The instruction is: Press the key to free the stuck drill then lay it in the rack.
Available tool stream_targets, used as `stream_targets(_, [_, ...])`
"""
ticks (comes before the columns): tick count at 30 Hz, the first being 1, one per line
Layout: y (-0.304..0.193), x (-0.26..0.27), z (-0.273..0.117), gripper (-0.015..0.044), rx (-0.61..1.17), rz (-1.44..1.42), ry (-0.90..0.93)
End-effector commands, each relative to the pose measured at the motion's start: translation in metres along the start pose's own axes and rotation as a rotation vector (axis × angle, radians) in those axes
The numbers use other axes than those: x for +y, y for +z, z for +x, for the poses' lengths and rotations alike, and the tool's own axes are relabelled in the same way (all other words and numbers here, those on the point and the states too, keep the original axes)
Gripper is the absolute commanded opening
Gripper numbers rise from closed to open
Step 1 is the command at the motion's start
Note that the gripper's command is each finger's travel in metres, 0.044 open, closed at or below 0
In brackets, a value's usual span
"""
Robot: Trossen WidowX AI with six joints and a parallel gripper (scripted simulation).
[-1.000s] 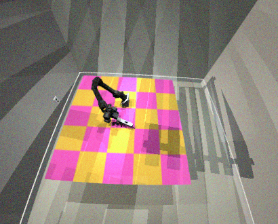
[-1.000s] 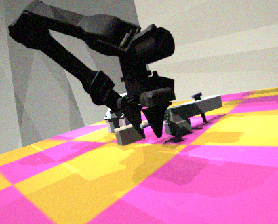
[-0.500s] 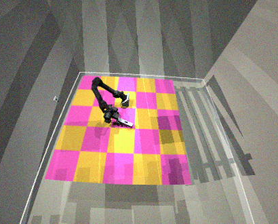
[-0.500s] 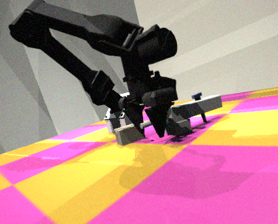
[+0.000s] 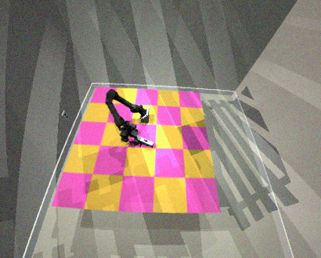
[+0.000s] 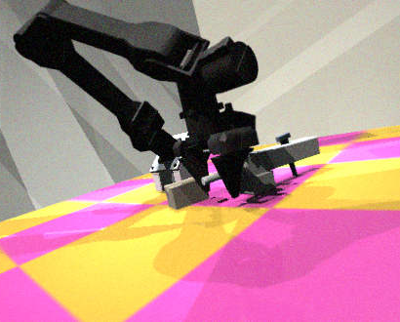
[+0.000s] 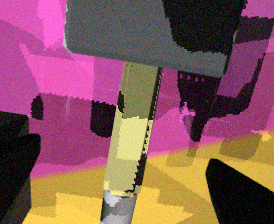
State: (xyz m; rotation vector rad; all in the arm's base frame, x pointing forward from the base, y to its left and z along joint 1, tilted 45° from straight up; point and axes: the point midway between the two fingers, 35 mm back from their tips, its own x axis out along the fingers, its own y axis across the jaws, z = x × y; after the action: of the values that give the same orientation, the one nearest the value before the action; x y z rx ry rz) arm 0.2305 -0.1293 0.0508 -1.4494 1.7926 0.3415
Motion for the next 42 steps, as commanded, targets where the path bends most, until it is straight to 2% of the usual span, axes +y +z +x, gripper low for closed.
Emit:
stream_targets(1, [0.0019,0.0009,0.0024,0.044,0.004,0.002,0.004])
stream_targets(4, [0.0025,0.0011,0.0031,0.044,0.004,0.002,0.004])
stream_targets(20, [0.001,0.0002,0.0009,0.002,0.0,0.0,0.0])
stream_targets(23, [0.001,0.0002,0.0009,0.0,0.0,0.0,0.0])
stream_targets(42, [-0.0045,0.0012,-0.0006,0.0,0.004,0.002,0.004])
